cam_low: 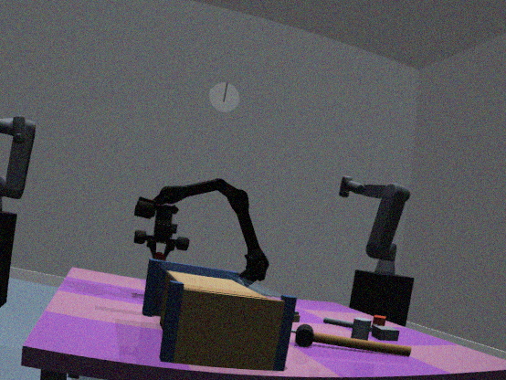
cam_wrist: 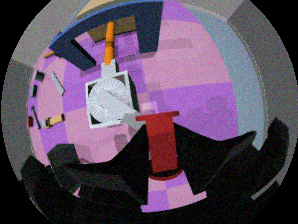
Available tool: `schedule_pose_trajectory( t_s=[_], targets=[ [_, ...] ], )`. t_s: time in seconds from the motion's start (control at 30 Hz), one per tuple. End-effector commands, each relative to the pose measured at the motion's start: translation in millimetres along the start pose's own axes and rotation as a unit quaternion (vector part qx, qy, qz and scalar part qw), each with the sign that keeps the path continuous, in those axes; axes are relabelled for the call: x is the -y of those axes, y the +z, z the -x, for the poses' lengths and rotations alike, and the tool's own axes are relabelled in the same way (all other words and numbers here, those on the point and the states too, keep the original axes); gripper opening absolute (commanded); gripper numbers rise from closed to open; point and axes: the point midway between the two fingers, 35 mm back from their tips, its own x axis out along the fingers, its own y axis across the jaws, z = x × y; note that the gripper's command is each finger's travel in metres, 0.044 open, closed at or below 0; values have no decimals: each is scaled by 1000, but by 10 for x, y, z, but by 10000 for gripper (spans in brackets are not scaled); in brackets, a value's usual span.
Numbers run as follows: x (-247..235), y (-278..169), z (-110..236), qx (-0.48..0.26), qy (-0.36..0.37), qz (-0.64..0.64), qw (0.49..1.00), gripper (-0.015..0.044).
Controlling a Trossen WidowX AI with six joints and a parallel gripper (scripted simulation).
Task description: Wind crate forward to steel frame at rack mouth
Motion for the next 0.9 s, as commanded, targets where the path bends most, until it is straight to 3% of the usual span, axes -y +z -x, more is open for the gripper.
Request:
schedule_pose_trajectory(
  t_s=[0.0,0.87],
  targets=[
    [81,120,-70,8,-6,9,1000,0],
    [188,415,-194,9,-6,10,1000,0]
  ],
)
